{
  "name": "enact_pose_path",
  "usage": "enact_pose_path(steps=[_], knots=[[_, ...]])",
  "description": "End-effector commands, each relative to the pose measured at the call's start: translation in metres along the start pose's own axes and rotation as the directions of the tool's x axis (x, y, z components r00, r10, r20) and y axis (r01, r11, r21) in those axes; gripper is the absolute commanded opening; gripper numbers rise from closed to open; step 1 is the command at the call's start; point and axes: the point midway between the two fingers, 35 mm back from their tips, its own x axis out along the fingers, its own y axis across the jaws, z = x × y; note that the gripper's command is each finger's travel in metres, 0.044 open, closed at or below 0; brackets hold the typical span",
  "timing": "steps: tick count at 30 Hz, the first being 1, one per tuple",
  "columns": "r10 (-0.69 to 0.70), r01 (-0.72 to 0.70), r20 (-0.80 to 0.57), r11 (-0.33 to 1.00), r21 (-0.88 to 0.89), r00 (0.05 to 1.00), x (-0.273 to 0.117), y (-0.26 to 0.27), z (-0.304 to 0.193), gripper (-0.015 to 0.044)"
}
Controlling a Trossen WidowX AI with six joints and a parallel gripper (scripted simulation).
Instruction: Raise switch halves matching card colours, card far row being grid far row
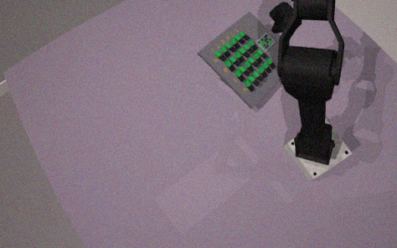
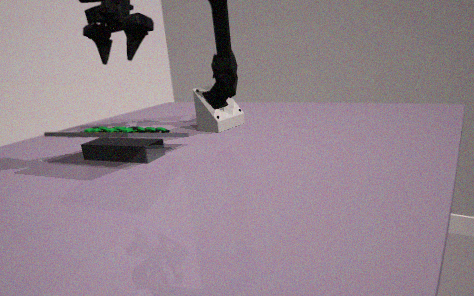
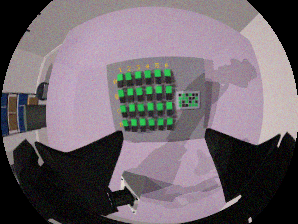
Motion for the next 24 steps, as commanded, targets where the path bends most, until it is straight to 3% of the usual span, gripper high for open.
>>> enact_pose_path(steps=[1, 10, 15, 19, 24], knots=[[-0.001, 0.001, -0.001, 1.000, 0.000, 1.000, 0.002, 0.001, 0.001, 0.0374], [-0.017, 0.016, -0.025, 0.999, -0.035, 1.000, 0.093, 0.068, 0.008, 0.0137], [-0.014, 0.013, -0.024, 0.999, -0.039, 1.000, 0.101, 0.073, 0.007, 0.0006], [-0.012, 0.012, 0.000, 0.999, -0.039, 1.000, 0.132, 0.073, 0.005, 0.0000], [-0.012, 0.012, 0.001, 0.999, -0.039, 1.000, 0.135, 0.073, 0.005, 0.0000]])
